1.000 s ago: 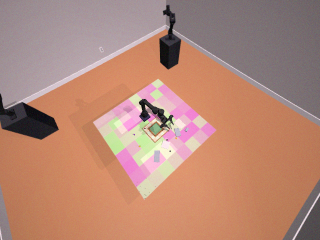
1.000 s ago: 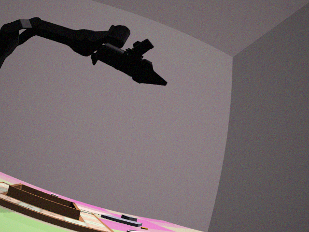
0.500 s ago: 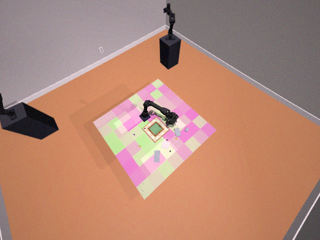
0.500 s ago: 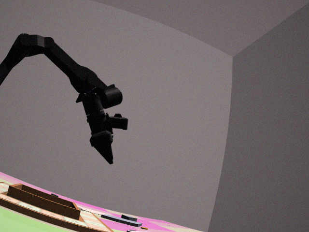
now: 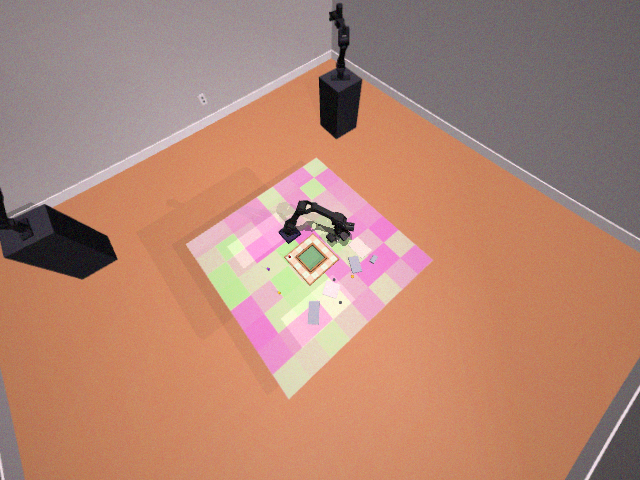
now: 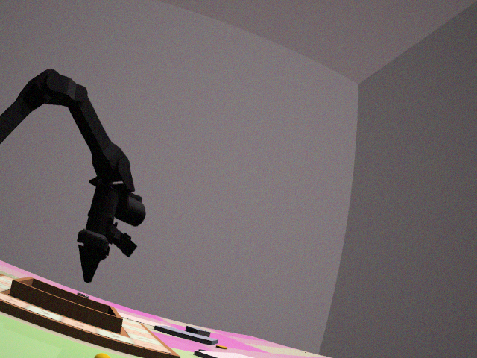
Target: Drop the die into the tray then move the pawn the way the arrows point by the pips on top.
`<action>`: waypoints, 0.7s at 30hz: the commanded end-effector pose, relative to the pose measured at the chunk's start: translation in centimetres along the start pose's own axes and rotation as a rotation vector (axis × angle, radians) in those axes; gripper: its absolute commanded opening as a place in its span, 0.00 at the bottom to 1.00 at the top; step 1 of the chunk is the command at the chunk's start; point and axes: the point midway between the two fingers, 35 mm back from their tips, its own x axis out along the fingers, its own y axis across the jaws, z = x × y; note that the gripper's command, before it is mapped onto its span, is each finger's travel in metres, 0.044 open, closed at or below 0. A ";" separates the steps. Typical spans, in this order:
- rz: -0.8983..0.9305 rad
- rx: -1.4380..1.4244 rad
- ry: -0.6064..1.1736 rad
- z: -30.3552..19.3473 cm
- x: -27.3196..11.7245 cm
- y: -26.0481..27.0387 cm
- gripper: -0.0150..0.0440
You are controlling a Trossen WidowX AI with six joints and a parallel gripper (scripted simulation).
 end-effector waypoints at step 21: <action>-0.013 0.001 0.023 -0.4 3.4 -0.6 0.72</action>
